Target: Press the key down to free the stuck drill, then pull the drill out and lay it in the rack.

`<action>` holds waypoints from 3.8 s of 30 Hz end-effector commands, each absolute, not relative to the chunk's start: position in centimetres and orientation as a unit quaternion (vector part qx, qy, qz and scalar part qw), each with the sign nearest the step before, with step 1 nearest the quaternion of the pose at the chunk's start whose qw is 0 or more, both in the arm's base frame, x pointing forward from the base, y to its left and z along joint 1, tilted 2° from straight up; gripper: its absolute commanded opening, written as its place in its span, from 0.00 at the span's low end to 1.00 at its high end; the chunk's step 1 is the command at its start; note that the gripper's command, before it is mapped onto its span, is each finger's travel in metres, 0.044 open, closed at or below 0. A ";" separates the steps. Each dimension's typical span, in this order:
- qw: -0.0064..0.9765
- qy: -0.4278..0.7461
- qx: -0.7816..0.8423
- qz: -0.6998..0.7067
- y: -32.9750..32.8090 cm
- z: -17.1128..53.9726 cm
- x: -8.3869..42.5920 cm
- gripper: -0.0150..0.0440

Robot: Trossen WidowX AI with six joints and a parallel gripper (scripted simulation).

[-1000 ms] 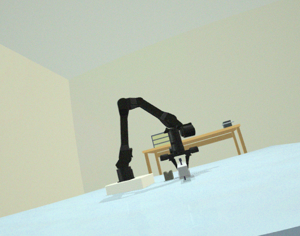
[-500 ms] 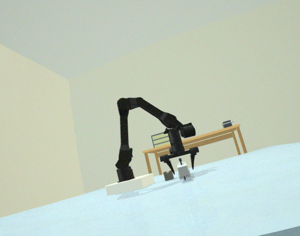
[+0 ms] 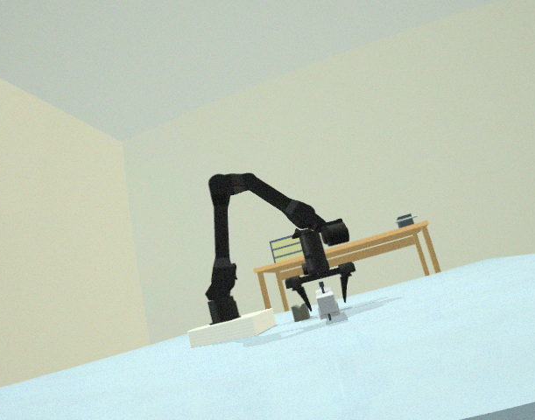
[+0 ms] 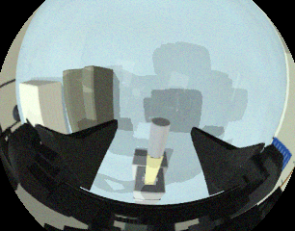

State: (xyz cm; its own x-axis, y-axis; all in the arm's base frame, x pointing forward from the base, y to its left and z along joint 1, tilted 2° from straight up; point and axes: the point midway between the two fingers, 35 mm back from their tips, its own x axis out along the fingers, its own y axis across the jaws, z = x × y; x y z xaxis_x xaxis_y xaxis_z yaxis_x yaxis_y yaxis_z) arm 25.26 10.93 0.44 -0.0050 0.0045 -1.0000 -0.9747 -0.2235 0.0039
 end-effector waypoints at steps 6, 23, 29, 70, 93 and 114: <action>0.441 0.440 -0.551 0.555 10.9 0.4 25.3 0.82; 0.441 0.440 -0.551 0.555 10.9 0.4 25.3 0.25; 0.439 0.440 -0.552 0.556 10.8 0.6 25.3 0.25; 0.440 0.439 -0.550 0.557 15.0 1.1 24.4 0.25; 0.440 0.439 -0.550 0.558 17.5 1.6 23.7 0.25; 0.440 0.439 -0.550 0.558 17.2 2.3 23.6 0.25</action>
State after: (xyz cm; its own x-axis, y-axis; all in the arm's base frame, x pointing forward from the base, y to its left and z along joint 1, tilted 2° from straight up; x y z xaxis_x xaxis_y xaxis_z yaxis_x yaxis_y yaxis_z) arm 23.55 17.15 2.01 -0.0112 0.0039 -0.9999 -0.9737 -0.2275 0.0100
